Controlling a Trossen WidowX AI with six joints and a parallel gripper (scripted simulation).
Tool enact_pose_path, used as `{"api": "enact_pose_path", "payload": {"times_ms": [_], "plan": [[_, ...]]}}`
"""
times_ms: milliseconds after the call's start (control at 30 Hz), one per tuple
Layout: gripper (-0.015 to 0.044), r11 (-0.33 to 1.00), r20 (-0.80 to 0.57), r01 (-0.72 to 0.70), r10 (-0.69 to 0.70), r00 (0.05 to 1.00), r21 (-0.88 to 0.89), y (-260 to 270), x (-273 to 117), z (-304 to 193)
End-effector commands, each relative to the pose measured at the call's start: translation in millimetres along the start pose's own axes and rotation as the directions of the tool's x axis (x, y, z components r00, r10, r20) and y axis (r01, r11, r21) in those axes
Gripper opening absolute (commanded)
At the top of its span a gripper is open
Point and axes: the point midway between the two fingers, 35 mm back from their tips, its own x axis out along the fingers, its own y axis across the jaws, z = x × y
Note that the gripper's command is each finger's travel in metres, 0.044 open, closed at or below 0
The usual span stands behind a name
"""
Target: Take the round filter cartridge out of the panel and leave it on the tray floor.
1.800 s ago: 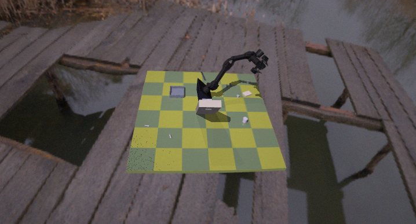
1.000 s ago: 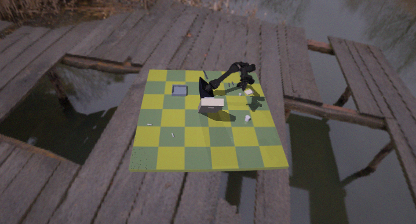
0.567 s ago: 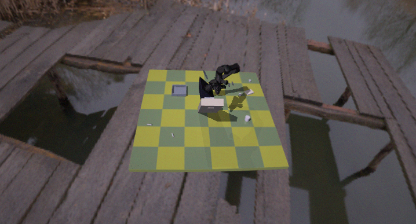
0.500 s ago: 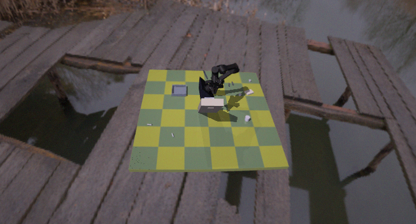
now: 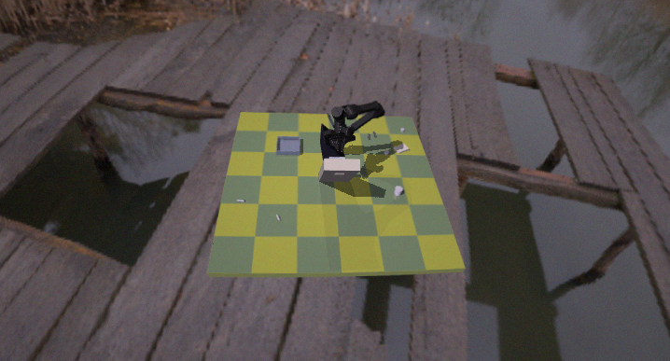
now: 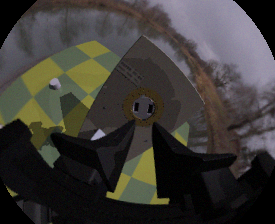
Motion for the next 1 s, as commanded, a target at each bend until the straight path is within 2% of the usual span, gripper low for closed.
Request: {"api": "enact_pose_path", "payload": {"times_ms": [0, 967], "plan": [[0.0106, 1.0, -0.003, -0.006, 0.006, 1.0, 0.011, 0.4, 6.8, -2.5], [0.0106, 1.0, 0.002, -0.006, 0.006, 1.0, 0.01, 1.9, 53.1, -1.3]]}}
